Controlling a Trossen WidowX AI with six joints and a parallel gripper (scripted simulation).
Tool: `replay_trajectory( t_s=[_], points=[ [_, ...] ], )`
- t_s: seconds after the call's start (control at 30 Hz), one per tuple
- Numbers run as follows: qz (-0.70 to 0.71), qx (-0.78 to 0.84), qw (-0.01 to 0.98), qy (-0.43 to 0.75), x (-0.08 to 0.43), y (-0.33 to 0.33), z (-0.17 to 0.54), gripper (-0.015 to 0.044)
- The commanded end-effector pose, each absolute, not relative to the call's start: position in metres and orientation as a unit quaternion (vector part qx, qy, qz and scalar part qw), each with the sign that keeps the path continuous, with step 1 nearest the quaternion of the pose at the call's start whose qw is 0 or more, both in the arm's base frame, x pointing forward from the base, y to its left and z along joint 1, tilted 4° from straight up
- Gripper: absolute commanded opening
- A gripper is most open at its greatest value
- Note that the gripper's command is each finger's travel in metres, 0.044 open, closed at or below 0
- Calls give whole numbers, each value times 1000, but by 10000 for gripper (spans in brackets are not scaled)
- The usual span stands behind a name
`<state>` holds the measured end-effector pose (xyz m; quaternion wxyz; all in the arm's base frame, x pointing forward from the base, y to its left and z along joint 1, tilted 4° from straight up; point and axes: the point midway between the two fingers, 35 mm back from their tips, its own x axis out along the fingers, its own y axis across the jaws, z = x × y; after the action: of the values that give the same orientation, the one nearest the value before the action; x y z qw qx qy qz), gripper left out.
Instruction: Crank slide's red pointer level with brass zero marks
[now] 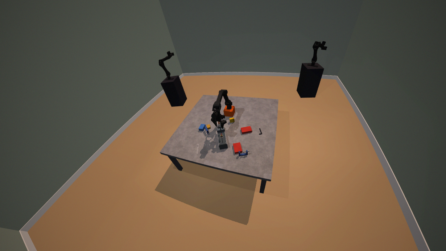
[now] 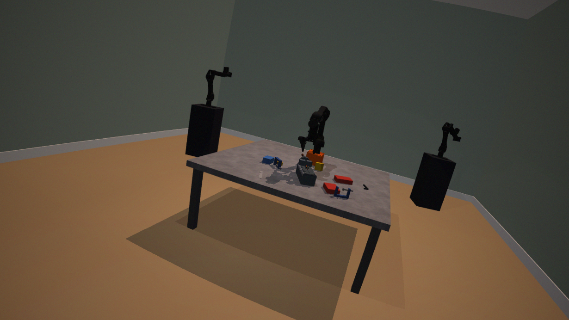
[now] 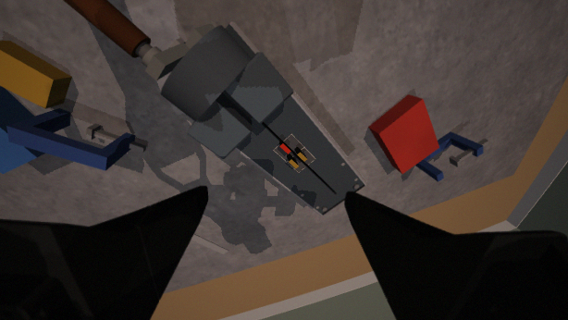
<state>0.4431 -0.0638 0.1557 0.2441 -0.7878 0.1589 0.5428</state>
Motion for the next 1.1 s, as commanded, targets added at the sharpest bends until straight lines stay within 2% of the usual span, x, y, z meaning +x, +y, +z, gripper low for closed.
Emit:
replay_trajectory(
  t_s=[0.0, 0.57, 1.07],
  points=[
    [517, -772, 318, 190, 436, -69, 160, 440],
    [365, -580, 657, 313, 393, -92, 163, 440],
    [217, -307, 858, 350, 349, -102, 159, 440]
  ],
)
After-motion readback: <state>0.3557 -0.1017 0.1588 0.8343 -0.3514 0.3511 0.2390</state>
